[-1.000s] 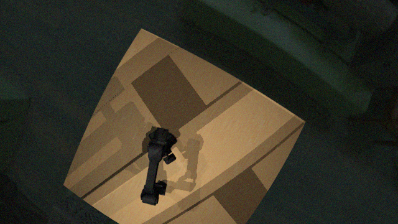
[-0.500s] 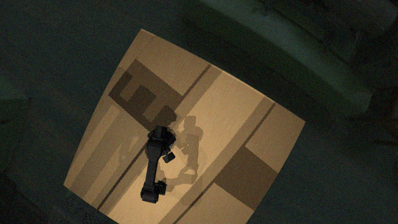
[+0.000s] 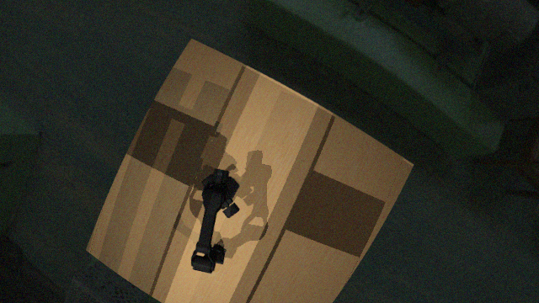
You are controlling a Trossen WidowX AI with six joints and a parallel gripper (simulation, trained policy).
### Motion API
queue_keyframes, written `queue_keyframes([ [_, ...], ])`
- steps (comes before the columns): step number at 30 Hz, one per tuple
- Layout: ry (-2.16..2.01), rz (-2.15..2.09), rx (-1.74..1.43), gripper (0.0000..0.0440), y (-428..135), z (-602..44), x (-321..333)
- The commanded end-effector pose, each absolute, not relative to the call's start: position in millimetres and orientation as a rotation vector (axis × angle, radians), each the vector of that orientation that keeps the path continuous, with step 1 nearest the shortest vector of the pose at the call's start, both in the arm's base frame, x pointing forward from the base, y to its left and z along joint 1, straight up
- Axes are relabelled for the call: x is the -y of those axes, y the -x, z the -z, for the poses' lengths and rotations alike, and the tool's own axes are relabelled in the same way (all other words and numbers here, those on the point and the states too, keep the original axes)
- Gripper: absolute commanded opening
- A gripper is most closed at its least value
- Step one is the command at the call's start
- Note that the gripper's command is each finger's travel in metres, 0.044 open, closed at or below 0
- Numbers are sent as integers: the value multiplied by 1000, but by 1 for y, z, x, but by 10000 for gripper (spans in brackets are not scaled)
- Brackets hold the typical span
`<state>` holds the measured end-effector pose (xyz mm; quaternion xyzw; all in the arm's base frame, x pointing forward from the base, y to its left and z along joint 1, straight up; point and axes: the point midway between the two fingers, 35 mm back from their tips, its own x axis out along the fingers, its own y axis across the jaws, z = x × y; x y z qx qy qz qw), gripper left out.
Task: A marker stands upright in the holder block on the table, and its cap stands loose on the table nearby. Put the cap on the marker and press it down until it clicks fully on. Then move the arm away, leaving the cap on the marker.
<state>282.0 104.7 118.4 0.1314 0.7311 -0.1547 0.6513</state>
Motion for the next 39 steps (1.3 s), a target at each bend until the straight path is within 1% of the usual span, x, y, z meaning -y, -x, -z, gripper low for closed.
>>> queue_keyframes([
  [1,-272,338,-1681,3,-280,-105,-103],
  [4,-257,328,-1686,5,-280,-98,-103],
  [11,-242,332,-1693,189,-279,-93,-101],
  [21,-140,314,-1683,433,-276,-95,-99],
  [22,-138,309,-1679,440,-277,-97,-99],
  [36,-101,224,-1662,440,-280,-140,-98],
  [39,-88,204,-1664,428,-280,-146,-98],
])
